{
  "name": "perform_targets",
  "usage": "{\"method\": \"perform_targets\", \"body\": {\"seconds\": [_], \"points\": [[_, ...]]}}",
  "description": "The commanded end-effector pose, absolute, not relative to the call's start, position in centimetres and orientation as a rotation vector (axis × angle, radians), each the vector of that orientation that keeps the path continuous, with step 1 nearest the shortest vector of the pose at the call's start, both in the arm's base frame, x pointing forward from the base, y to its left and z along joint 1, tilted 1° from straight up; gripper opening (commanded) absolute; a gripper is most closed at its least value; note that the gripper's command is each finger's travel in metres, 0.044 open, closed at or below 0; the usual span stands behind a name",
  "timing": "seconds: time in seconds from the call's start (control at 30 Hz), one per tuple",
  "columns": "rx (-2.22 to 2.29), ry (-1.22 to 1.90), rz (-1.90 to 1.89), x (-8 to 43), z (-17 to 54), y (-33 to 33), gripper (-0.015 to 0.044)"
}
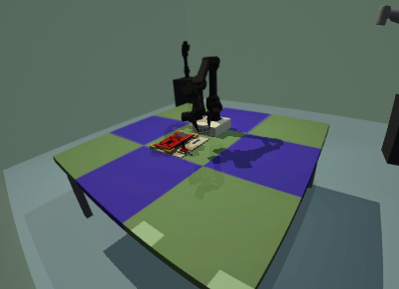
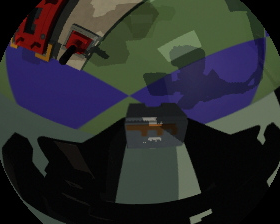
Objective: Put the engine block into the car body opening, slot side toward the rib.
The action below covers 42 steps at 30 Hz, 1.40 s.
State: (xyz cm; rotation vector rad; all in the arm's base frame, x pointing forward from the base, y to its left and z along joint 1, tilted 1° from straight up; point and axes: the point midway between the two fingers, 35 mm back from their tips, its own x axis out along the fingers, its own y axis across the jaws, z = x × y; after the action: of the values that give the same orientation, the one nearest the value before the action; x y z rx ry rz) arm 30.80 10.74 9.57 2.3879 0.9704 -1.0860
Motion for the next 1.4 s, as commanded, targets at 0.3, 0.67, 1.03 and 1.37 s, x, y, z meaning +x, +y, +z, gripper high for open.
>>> {"method": "perform_targets", "body": {"seconds": [0.3,0.67,1.03,1.37], "points": [[2.46,1.007,-0.953,30.8,9.2,10.6,0.0],[2.509,1.031,-0.869,30.6,6.6,10.4,0.0],[2.509,1.031,-0.869,30.7,4.7,10.4,0.0],[2.509,1.031,-0.869,30.7,3.0,10.3,0.0]]}}
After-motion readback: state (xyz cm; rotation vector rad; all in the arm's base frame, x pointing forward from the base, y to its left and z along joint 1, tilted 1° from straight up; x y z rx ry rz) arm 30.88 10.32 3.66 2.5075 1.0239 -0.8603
